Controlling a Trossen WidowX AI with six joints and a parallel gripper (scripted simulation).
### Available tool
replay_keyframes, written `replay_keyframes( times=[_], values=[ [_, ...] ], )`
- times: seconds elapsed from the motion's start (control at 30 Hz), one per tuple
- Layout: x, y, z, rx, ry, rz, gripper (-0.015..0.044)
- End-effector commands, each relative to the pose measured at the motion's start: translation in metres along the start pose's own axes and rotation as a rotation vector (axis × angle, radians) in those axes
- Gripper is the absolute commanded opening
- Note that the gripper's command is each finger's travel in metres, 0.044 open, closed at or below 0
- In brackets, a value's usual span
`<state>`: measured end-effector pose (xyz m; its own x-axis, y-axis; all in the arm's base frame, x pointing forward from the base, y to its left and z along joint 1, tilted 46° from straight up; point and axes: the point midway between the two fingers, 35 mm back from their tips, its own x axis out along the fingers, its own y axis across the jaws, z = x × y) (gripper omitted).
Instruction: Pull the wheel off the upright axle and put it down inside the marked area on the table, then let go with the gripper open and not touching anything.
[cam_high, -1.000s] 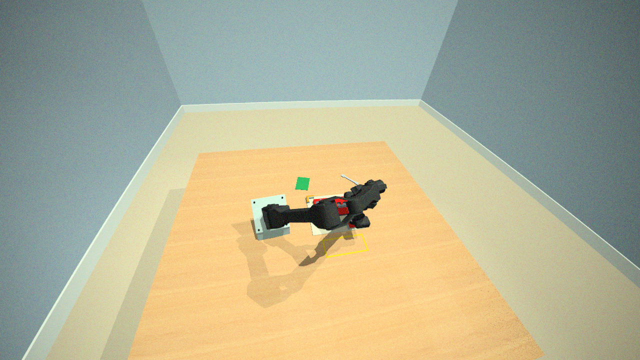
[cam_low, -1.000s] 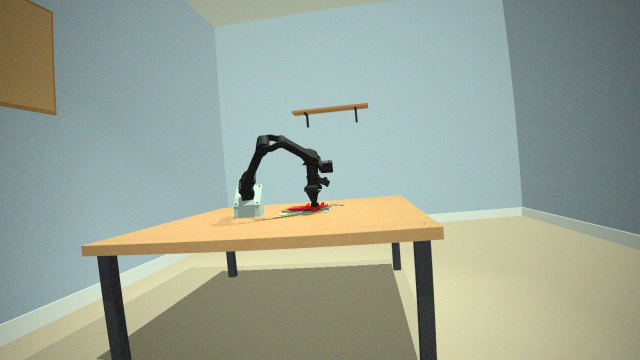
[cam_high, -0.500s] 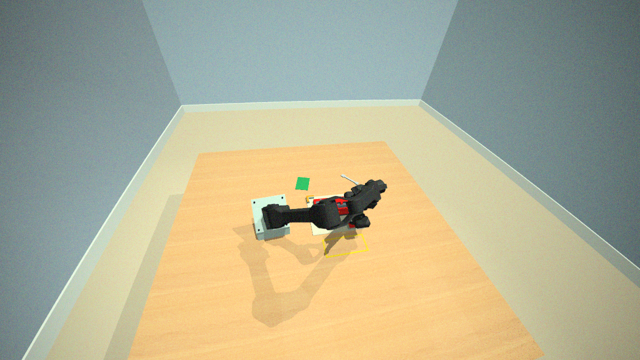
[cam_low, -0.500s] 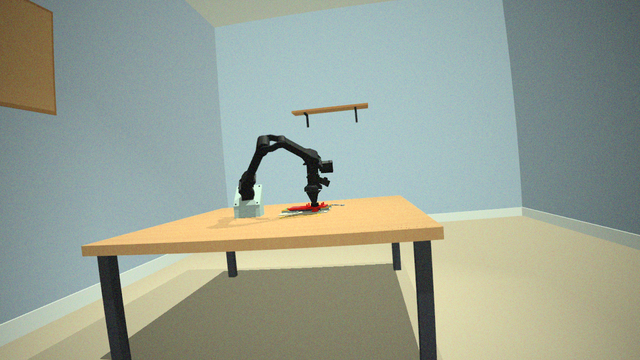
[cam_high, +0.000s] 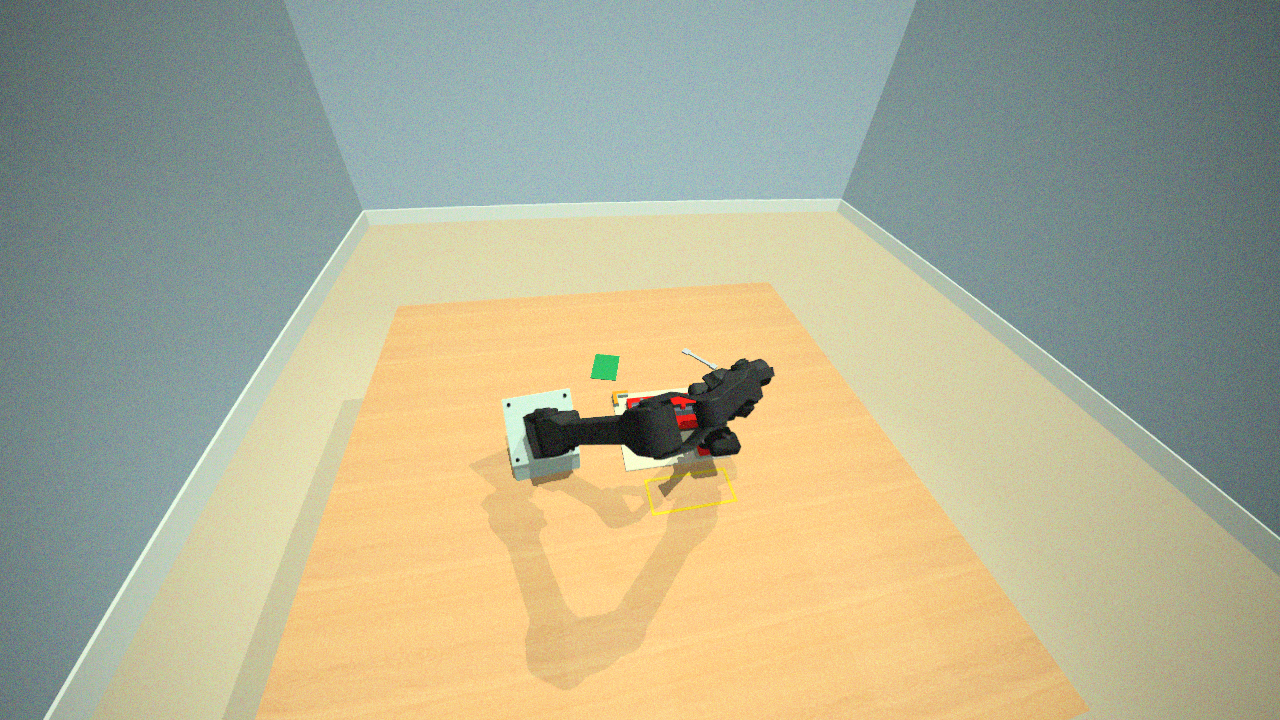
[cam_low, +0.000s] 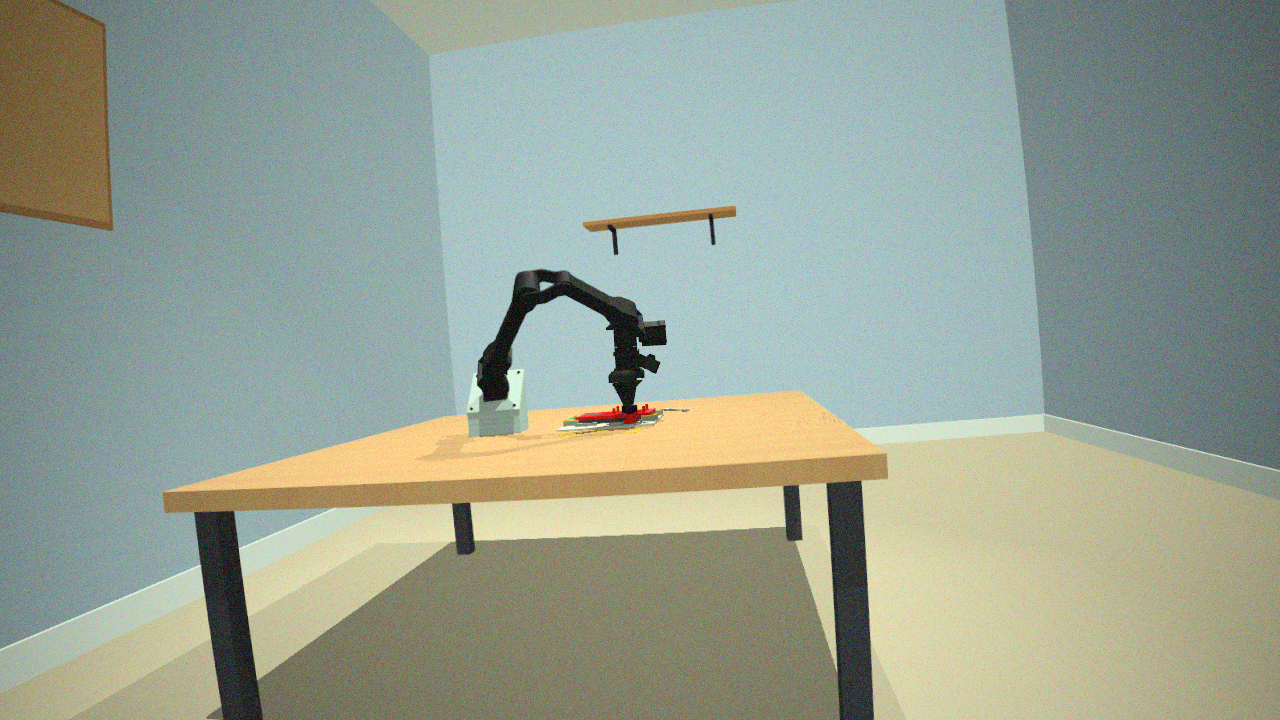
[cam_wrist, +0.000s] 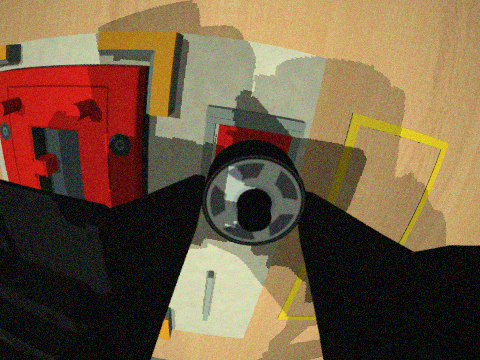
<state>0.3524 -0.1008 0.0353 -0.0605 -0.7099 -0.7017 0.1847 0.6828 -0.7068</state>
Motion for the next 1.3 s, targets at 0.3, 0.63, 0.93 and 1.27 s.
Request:
replay_keyframes(
  times=[0.3, 0.63, 0.93, 1.27],
  values=[
    [-0.016, 0.003, -0.001, -0.022, -0.017, -0.001, 0.0],
    [-0.019, 0.003, -0.001, -0.023, -0.017, -0.001, 0.0],
    [-0.022, 0.003, -0.001, -0.024, -0.018, -0.001, 0.0],
    [-0.026, 0.003, -0.002, -0.024, -0.019, -0.001, 0.0]
  ],
)
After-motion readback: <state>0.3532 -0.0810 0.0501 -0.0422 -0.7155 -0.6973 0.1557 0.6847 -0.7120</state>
